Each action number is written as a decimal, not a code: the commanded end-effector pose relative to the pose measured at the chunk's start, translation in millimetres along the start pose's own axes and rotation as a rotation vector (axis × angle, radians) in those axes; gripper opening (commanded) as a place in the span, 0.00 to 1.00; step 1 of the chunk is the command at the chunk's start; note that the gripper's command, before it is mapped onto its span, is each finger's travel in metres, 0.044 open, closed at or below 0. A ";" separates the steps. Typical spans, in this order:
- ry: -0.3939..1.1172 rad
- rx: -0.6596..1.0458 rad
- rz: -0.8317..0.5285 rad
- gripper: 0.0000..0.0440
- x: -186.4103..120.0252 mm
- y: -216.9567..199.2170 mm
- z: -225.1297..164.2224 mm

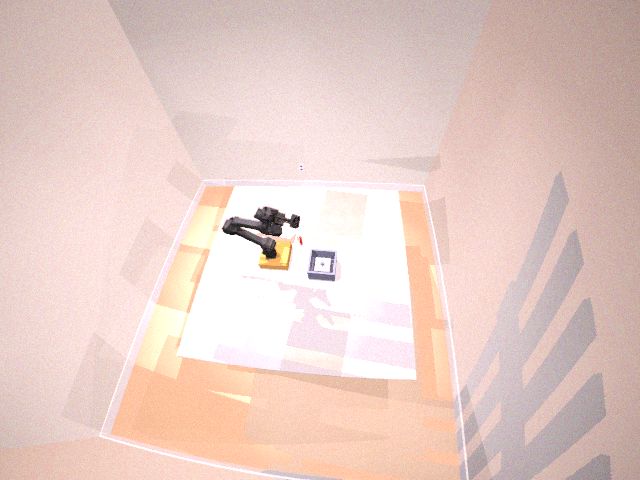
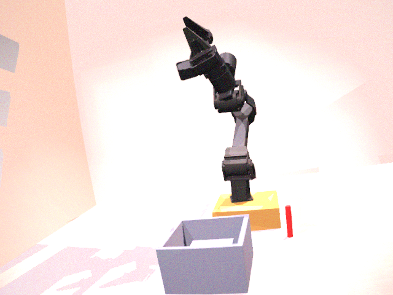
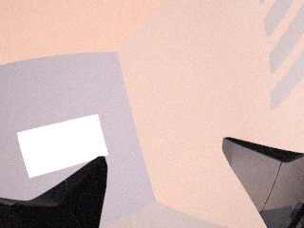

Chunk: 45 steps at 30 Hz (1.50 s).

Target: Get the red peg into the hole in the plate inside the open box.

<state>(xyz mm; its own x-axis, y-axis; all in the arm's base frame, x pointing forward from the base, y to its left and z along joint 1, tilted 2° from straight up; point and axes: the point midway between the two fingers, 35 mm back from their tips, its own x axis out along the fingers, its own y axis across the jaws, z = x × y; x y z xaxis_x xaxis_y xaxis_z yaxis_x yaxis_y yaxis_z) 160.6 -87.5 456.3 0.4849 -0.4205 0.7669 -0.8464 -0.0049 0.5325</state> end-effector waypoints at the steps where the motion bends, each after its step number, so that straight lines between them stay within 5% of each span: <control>1: 0.006 0.003 -0.016 0.96 1.5 -3.8 -1.6; 19: 0.042 0.008 -0.612 1.00 -12.3 -140.3 -34.8; 45: 0.279 -0.310 -1.429 1.00 -143.5 -245.6 -77.7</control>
<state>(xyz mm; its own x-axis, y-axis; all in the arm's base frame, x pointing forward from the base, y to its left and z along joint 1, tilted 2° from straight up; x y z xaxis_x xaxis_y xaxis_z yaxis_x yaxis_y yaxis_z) 319.1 34.9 252.9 0.9282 -0.0658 -0.3663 0.3594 -0.0961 0.9282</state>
